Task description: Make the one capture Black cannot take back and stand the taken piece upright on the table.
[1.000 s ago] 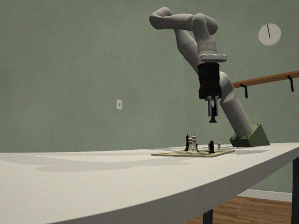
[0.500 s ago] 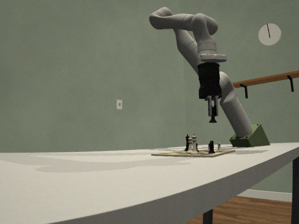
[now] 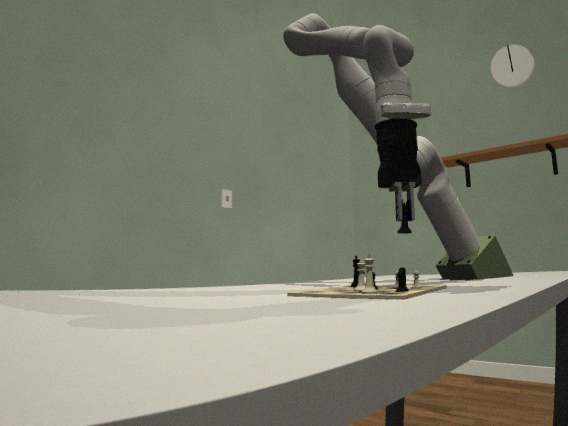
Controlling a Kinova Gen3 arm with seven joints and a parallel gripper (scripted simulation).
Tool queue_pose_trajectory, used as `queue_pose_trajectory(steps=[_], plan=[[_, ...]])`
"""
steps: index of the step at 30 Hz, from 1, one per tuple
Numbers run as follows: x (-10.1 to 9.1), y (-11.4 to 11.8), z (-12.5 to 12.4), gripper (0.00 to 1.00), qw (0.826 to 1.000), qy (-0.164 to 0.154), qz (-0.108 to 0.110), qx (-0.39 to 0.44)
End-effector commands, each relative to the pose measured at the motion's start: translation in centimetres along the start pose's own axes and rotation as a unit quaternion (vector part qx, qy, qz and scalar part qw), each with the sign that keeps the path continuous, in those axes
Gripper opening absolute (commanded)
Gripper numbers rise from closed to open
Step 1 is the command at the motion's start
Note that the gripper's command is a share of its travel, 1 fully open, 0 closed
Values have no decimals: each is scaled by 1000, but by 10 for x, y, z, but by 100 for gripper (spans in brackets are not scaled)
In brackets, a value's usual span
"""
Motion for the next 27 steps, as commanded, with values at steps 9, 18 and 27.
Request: queue_pose_trajectory(steps=[9, 18, 27], plan=[[-2, 3, 3, 0, 1000, -1, -2, -1], [-5, 50, 38, 0, 1000, 0, 1, -4], [2, 123, 133, 0, 1000, -3, 0, 20]])
Point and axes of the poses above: the point where the finger pads meet when closed, its own x axis out along the fingers, its own y axis across the jaws, z = x × y, the point moved 3 cm from there along -x, back along the fingers, and after that the axes turned 1 degree about x, right-handed, at the moved point
